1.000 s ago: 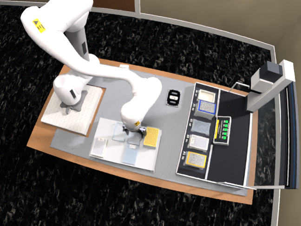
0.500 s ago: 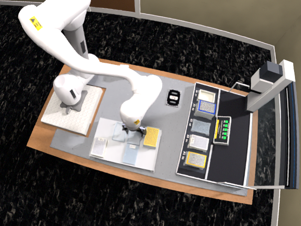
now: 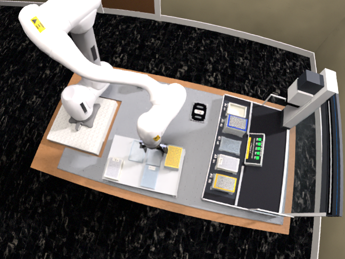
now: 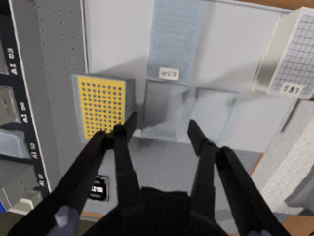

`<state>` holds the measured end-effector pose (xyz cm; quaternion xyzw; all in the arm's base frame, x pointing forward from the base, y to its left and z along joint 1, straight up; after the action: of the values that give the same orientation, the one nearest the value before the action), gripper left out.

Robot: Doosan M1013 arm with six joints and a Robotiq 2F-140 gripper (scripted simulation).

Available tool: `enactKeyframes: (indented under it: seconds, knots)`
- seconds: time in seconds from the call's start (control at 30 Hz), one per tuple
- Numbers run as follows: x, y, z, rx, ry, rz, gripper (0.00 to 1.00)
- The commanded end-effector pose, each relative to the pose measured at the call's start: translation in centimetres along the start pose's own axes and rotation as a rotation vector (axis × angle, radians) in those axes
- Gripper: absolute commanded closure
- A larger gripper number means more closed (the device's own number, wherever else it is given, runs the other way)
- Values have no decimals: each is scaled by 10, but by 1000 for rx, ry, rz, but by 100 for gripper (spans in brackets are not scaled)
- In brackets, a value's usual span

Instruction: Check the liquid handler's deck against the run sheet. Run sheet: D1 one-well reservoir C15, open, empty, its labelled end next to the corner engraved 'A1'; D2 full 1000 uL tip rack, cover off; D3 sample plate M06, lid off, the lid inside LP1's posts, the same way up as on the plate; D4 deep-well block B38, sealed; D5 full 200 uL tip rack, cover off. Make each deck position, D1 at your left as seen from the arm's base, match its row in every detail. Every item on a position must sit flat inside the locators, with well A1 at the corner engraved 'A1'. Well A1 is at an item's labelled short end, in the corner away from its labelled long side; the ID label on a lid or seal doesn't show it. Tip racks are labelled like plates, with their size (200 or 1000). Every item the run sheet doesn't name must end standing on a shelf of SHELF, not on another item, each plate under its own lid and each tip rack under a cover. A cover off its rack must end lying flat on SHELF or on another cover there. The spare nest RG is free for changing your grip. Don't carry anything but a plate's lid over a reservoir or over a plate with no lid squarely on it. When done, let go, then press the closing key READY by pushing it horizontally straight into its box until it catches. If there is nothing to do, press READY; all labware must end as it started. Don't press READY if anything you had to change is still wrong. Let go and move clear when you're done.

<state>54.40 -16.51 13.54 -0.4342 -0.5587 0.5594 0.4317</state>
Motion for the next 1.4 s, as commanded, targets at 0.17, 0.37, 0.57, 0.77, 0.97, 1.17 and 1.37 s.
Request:
enactKeyframes:
  seconds: [0.17,0.37,0.57,0.77,0.97,1.17,1.37]
  knots:
    - [0,-14,0,-1,0,0,33]
    - [0,-22,0,-1,0,0,33]
    - [0,-31,0,-1,0,0,33]
    - [0,-41,0,-1,0,0,33]
    - [0,-47,0,-1,0,0,33]
    - [0,-57,0,-1,0,0,33]
    - [0,-67,0,-1,0,0,33]
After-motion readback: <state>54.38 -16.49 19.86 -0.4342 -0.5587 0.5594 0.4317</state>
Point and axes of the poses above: the point where the finger pads meet when closed, its own y axis out along the fingers, its own z axis across the jaws, x = y × z, the point moved 3 cm from there along -y, back along the fingers, and after that the axes turned 13 degrees about -y, right-handed, at the moved point
